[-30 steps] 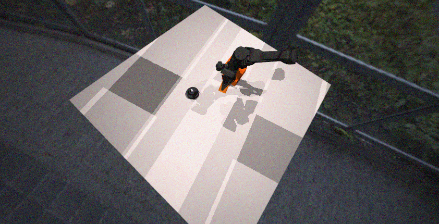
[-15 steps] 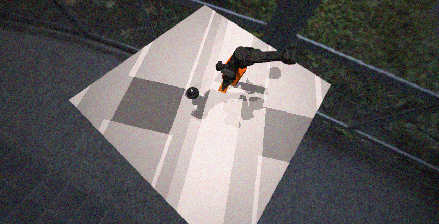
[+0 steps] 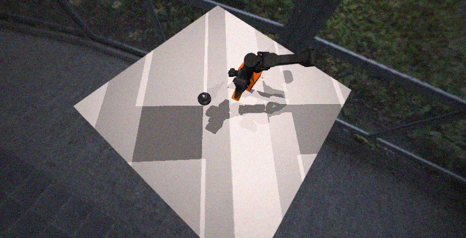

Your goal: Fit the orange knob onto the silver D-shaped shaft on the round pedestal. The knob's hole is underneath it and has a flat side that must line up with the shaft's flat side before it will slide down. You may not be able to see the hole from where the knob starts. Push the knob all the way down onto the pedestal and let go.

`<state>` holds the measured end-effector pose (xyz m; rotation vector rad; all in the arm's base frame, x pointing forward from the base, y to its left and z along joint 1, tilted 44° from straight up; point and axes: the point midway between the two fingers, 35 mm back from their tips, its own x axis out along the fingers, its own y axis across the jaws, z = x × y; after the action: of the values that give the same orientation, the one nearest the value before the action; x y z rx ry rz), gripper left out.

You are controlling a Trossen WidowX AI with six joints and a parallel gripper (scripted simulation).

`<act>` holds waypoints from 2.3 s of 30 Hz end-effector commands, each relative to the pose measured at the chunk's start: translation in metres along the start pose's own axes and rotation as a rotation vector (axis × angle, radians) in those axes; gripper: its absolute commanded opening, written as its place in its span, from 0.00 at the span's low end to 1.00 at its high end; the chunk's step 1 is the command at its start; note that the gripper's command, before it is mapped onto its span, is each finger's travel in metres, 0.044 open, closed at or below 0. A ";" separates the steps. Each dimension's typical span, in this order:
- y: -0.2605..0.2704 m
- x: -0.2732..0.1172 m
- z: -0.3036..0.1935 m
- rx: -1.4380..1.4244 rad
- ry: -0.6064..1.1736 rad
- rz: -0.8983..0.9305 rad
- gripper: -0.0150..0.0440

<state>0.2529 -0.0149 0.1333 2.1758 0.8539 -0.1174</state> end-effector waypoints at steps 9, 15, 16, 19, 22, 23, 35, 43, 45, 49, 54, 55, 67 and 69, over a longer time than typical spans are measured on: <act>-0.007 0.017 0.001 -0.011 -0.011 -0.229 0.25; -0.013 0.026 0.001 -0.010 -0.013 -0.355 0.25; -0.014 0.027 0.001 -0.010 -0.013 -0.377 0.25; -0.016 0.032 0.001 -0.010 -0.014 -0.440 0.25; -0.019 0.037 0.001 -0.010 -0.014 -0.505 0.25; -0.020 0.038 0.001 -0.009 -0.014 -0.526 0.25; -0.033 0.057 0.000 -0.011 -0.012 -0.785 0.25; -0.042 0.067 0.000 -0.017 -0.009 -0.899 0.25; -0.047 0.073 0.001 -0.019 -0.010 -0.901 0.25; -0.061 0.087 0.003 -0.021 -0.013 -0.906 0.25; -0.079 0.105 0.005 -0.024 -0.014 -0.912 0.25; -0.082 0.108 0.006 -0.024 -0.014 -0.913 0.25; -0.127 0.146 0.008 -0.025 -0.006 -0.926 0.25; -0.135 0.151 0.008 -0.025 -0.003 -0.928 0.25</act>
<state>0.2885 0.1163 -0.0007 1.5825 1.7761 -0.5551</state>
